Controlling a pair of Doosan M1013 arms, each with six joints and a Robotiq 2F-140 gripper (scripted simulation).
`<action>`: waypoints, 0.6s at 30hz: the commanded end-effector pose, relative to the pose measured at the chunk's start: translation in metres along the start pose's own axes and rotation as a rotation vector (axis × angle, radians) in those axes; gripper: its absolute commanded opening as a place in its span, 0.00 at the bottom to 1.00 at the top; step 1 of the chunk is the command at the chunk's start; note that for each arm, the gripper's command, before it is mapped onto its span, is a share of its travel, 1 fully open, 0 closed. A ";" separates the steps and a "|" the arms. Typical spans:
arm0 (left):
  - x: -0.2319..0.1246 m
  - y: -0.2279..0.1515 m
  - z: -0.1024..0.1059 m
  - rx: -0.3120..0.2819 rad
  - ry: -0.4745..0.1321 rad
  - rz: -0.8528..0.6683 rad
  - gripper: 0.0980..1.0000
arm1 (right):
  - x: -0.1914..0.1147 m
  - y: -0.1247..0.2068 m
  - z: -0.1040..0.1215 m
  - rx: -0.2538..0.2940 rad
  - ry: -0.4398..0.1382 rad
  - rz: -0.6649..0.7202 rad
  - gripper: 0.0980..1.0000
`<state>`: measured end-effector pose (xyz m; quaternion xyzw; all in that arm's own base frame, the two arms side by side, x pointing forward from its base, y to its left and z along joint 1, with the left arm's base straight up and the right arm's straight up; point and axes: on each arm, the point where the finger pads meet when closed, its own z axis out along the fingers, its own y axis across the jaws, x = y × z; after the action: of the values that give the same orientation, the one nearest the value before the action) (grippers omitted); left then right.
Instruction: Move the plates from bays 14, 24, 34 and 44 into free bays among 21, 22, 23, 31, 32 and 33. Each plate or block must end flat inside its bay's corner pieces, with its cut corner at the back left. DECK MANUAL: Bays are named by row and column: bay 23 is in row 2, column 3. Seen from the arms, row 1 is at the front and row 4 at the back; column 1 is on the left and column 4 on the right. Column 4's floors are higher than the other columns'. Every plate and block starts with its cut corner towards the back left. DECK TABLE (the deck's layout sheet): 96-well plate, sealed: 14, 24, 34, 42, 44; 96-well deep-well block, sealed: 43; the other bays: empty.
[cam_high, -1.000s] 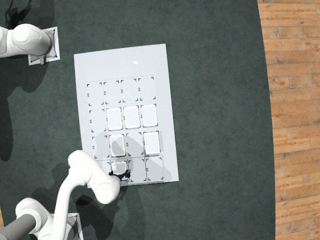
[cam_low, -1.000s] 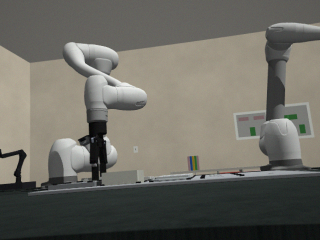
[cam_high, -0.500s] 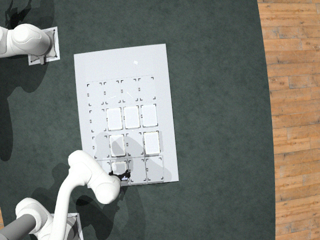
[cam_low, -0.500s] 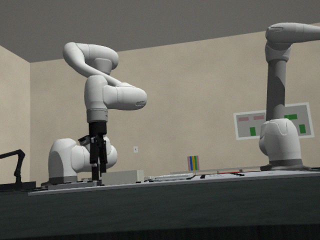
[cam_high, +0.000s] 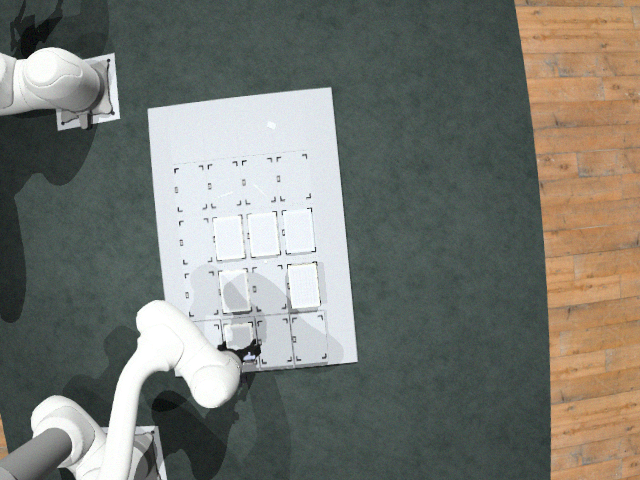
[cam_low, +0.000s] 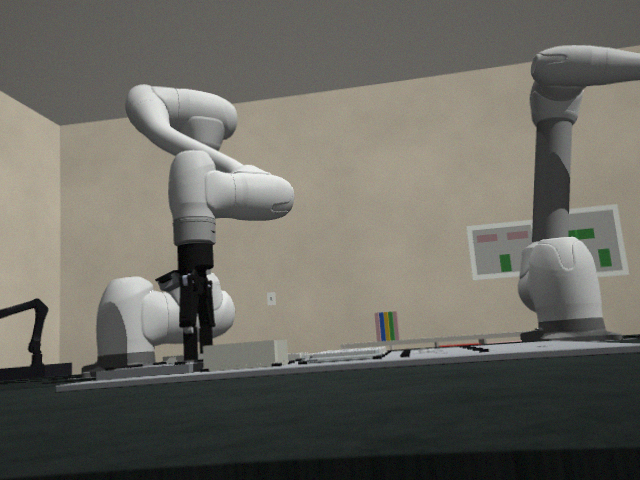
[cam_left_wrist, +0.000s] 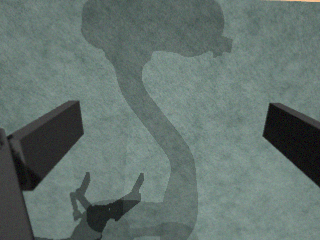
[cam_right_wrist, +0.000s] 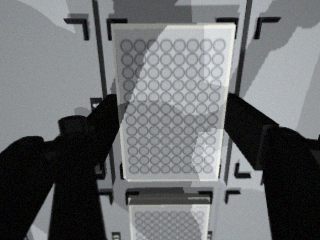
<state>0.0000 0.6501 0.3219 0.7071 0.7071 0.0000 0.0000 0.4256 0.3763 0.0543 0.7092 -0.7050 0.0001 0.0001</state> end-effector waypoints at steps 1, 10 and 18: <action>0.000 0.000 -0.001 0.000 0.002 0.000 1.00 | 0.000 0.000 -0.001 0.001 -0.001 0.000 0.00; 0.000 0.000 -0.001 0.000 0.002 0.000 1.00 | 0.000 0.000 -0.004 0.001 -0.001 0.000 0.00; 0.000 0.000 -0.001 0.000 0.002 0.000 1.00 | 0.000 0.000 -0.006 0.001 -0.001 0.000 0.00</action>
<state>0.0000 0.6501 0.3219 0.7071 0.7071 0.0000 0.0000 0.4256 0.3764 0.0595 0.7092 -0.7050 0.0001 0.0000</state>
